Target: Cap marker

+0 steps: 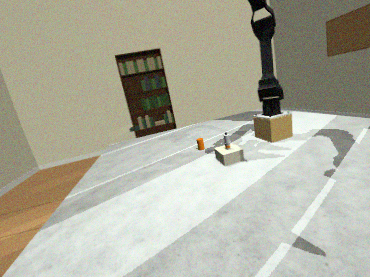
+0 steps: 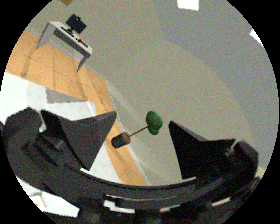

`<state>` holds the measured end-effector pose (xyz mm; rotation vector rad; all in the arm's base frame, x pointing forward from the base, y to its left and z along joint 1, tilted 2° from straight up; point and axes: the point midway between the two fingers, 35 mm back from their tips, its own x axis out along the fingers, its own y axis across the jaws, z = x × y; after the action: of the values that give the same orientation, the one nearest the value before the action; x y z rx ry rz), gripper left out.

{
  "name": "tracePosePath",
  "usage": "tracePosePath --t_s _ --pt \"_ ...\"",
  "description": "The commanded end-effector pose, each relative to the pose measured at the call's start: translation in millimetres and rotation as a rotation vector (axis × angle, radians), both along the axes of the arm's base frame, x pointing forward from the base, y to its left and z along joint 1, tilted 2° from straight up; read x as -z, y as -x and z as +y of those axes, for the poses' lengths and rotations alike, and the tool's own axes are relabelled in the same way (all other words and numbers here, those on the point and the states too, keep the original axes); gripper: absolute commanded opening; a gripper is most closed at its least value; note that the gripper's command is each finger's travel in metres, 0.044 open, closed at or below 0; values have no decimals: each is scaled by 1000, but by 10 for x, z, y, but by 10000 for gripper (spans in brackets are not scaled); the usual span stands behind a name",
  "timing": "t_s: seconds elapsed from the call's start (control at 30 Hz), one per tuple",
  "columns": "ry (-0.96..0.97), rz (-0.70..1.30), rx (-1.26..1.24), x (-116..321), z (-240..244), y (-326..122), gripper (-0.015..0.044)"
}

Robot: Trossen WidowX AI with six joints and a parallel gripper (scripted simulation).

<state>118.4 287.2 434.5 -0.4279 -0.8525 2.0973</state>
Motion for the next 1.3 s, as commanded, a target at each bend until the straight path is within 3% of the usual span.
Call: tracePosePath --t_s 0.0,0.17,0.47,0.77,1.03,1.27 --pt "4 3 6 7 2 -12 374" --pt "143 104 202 248 28 -425 248" --pt "540 616 754 1124 -289 -1597 248" --pt "785 1287 1293 2085 -1172 -2385 248" --pt "814 1945 1795 2917 -2262 -2588 248" --pt "630 2513 2260 3529 -3265 -2325 248"
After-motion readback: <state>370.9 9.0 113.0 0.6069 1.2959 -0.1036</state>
